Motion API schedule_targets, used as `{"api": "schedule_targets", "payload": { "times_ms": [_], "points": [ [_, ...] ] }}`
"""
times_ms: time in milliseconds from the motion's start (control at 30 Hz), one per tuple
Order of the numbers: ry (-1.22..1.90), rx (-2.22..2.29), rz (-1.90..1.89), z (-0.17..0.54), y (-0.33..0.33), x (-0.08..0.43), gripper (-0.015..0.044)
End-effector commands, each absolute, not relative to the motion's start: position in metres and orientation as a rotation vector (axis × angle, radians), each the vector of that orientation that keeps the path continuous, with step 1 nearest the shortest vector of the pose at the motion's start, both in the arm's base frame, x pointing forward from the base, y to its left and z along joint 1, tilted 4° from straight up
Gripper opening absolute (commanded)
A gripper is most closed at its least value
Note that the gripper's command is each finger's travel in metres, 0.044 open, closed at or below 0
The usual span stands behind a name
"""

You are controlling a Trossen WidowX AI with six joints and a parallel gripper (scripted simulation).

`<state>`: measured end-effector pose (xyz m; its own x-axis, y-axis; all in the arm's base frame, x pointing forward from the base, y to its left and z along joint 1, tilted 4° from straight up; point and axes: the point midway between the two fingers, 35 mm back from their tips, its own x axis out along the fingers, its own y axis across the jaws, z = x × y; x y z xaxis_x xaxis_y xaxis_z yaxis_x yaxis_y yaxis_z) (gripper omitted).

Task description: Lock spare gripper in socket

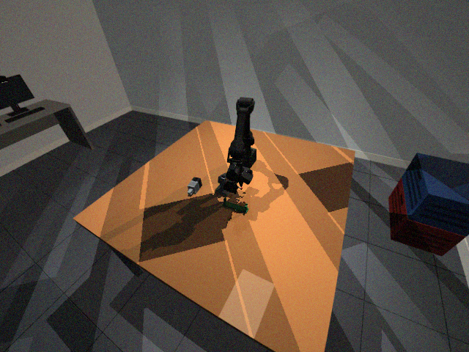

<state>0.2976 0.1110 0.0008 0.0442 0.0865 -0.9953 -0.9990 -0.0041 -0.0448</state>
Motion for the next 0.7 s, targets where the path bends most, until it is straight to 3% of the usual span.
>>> {"api": "schedule_targets", "payload": {
  "times_ms": [0,267,633,667],
  "points": [
    [1.122,-1.168,1.220,-0.0030,0.1104,0.2967,0.0300],
    [1.122,-1.168,1.220,-0.0030,0.1104,0.2967,0.0300],
    [1.122,-1.168,1.220,-0.0030,0.1104,0.2967,0.0011],
    [1.122,-1.168,1.220,-0.0030,0.1104,0.2967,0.0005]
  ]
}}
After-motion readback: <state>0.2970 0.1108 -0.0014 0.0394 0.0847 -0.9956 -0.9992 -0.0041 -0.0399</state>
